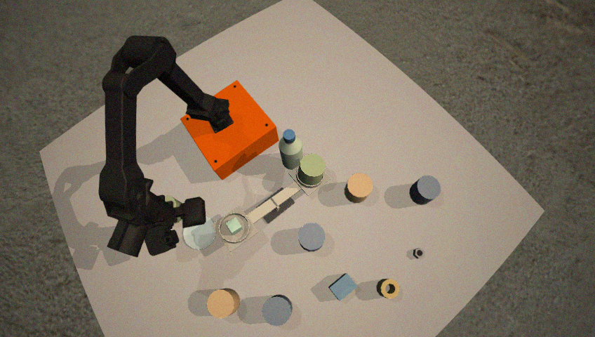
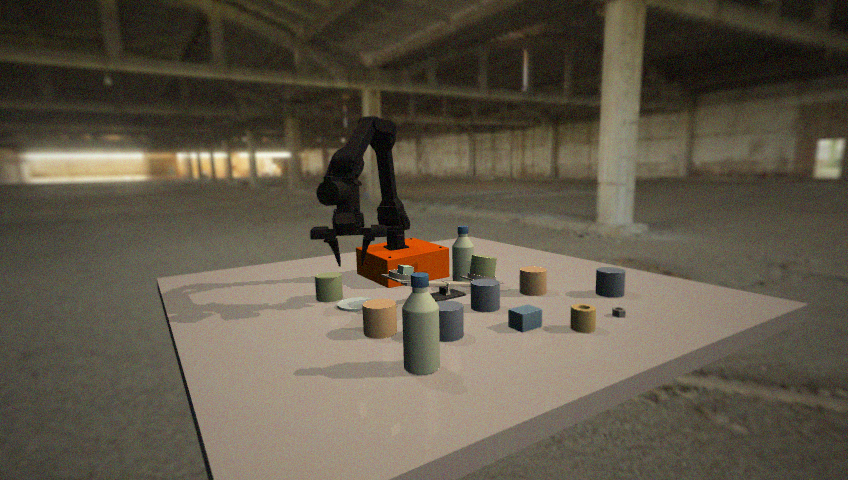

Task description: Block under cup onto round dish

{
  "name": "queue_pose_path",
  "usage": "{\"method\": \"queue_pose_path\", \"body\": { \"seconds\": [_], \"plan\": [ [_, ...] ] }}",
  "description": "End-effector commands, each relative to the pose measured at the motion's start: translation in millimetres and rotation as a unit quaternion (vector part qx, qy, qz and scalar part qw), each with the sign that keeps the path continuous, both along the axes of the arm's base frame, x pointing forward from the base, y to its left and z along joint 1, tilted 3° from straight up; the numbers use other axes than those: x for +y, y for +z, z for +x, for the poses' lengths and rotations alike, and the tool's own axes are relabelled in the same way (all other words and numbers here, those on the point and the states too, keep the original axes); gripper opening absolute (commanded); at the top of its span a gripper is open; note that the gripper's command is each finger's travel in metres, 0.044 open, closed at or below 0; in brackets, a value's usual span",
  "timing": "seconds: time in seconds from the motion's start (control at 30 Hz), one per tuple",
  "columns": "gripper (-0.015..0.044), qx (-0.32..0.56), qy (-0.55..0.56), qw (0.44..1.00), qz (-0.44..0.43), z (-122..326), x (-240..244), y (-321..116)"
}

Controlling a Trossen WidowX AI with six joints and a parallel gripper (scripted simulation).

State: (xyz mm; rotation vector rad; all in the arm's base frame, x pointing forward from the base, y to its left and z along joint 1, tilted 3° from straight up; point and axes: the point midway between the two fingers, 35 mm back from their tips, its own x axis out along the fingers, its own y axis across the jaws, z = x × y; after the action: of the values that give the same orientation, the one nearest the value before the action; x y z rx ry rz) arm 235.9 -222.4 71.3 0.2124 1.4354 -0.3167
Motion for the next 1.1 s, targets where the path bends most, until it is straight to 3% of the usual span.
{"method": "queue_pose_path", "body": {
  "seconds": [0.0,0.53,1.07],
  "plan": [
    [0.0260,0.008,0.056,0.998,-0.006,5,5,2],
    [0.0260,0.034,0.325,0.945,-0.024,30,36,9],
    [0.0260,0.054,0.570,0.819,-0.040,50,70,16]
  ]
}}
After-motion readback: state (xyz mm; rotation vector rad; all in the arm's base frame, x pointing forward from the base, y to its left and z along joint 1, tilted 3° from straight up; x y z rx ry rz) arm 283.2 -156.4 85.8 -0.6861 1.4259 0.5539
